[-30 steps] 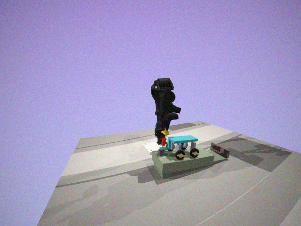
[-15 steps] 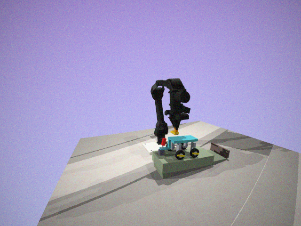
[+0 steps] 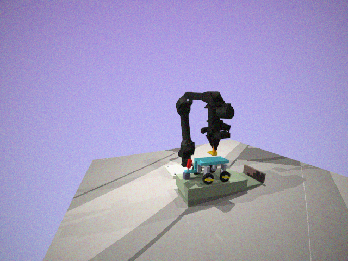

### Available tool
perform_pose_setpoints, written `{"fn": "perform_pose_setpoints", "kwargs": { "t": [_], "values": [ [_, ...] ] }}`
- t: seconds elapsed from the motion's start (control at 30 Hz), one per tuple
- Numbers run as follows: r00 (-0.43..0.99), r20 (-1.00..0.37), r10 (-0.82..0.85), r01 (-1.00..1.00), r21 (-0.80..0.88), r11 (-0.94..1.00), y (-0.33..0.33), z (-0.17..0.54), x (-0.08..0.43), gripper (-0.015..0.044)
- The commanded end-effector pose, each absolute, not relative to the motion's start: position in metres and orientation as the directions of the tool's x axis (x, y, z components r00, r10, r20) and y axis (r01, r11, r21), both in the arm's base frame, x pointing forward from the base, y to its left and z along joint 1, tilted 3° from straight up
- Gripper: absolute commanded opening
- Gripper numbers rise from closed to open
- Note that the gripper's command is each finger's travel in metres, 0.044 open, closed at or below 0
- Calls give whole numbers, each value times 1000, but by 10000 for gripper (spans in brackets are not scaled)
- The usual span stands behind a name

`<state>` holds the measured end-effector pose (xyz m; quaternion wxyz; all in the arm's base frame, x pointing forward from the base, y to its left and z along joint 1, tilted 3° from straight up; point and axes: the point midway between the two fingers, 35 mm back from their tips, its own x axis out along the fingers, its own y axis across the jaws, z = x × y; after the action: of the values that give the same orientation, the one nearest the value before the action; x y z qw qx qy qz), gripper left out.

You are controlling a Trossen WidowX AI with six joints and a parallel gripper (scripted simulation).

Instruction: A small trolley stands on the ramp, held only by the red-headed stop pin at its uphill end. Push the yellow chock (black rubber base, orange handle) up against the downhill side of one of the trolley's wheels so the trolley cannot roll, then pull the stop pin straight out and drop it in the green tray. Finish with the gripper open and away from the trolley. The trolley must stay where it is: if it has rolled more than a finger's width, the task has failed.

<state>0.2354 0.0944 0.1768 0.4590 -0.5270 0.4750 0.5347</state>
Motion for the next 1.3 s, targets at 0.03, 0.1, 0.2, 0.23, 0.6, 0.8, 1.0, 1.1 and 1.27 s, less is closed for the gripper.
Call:
{"fn": "perform_pose_setpoints", "kwargs": {
  "t": [0.03,0.1,0.2,0.23,0.6,0.8,1.0,1.1,1.27],
  "values": [
    [-22,-1000,0,-992,22,-122,116,175,238,0],
    [-22,-1000,0,-992,22,-122,124,175,239,0],
    [-22,-1000,2,-992,21,-122,135,174,240,0],
    [-22,-1000,2,-992,21,-122,139,173,241,0],
    [-24,-1000,-8,-963,26,-268,159,172,243,0],
    [-26,-999,-23,-885,34,-465,159,172,243,0],
    [-26,-999,-38,-767,45,-641,160,172,243,0],
    [-25,-999,-46,-694,50,-718,160,172,243,0],
    [-23,-998,-58,-557,60,-828,161,172,243,0]
  ]
}}
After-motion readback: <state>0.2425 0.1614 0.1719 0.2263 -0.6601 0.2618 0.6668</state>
